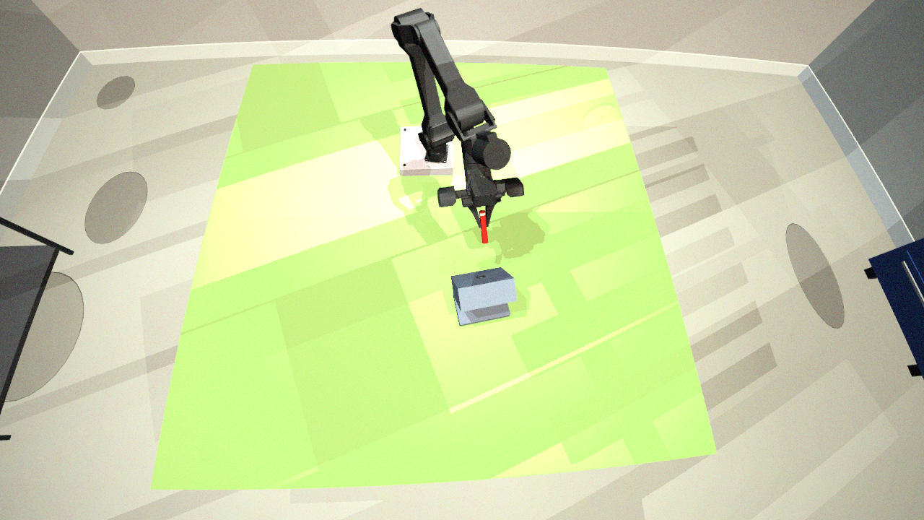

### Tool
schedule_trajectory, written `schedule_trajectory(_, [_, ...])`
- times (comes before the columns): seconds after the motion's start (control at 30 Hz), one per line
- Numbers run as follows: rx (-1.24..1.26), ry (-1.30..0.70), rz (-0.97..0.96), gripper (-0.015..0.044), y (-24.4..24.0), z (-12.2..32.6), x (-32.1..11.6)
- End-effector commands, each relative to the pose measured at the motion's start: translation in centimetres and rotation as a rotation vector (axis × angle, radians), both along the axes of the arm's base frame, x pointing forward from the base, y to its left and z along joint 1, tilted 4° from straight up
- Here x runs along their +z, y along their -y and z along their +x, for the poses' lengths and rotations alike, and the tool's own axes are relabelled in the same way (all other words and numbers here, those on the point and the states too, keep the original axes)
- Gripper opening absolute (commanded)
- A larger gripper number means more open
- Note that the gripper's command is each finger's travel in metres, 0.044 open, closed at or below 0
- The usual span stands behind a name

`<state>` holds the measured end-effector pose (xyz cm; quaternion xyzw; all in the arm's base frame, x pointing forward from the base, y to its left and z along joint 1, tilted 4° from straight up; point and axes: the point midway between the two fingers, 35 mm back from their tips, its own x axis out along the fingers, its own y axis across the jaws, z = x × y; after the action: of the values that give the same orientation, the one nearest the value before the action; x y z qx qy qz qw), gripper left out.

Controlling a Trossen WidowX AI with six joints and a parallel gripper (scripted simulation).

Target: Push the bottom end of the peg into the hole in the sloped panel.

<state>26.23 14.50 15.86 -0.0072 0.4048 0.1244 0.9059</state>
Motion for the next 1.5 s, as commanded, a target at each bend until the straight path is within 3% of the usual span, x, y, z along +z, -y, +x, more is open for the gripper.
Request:
schedule_trajectory(0.0, [0.007,0.025,-0.008,0.0000,0.3,0.0,-0.1])
schedule_trajectory(1.47, [0.053,0.222,-0.026,0.0000,0.7,2.8,-1.0])
